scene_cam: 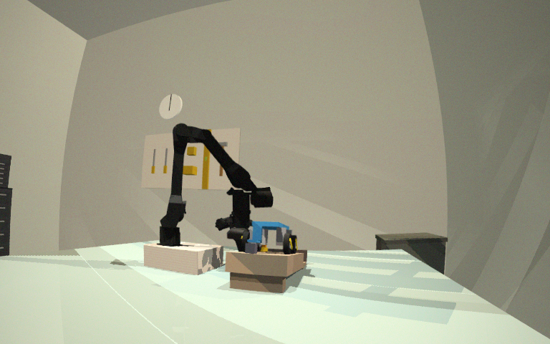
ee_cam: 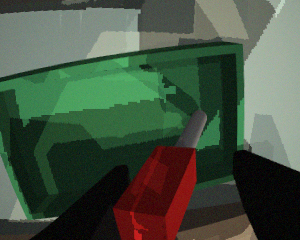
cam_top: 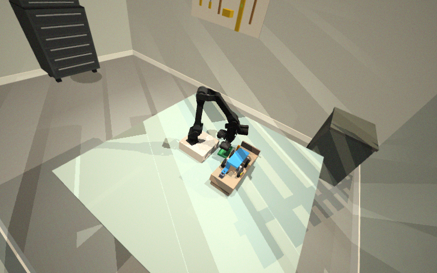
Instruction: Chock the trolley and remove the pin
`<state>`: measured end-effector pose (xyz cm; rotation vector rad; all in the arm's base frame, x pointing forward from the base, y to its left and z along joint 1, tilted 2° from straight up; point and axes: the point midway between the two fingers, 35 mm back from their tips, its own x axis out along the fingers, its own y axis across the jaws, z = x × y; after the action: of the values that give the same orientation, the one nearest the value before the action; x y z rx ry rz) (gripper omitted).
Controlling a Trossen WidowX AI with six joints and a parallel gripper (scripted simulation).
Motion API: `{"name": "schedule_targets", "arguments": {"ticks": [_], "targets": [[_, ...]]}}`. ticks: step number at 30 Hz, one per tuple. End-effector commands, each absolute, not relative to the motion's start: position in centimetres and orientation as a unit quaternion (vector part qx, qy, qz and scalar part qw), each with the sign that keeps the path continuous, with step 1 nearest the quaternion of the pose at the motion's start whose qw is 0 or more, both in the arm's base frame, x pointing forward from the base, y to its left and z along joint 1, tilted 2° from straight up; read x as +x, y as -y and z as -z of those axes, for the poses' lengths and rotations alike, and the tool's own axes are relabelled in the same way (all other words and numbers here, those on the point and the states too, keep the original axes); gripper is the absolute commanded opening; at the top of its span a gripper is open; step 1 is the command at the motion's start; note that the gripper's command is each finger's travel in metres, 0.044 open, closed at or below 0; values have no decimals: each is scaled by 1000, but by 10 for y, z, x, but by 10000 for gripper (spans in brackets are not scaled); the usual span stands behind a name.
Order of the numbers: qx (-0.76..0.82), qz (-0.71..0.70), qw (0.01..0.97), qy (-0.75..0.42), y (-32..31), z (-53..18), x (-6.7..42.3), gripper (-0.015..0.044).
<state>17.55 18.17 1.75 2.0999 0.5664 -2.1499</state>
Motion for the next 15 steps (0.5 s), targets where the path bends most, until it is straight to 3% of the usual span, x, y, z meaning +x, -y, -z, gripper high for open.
{"name": "schedule_targets", "arguments": {"ticks": [1, 15], "targets": [[684, 703, 42, -187, -179, -16, 176, 190], [685, 703, 42, -187, -171, -11, 179, 190]]}}
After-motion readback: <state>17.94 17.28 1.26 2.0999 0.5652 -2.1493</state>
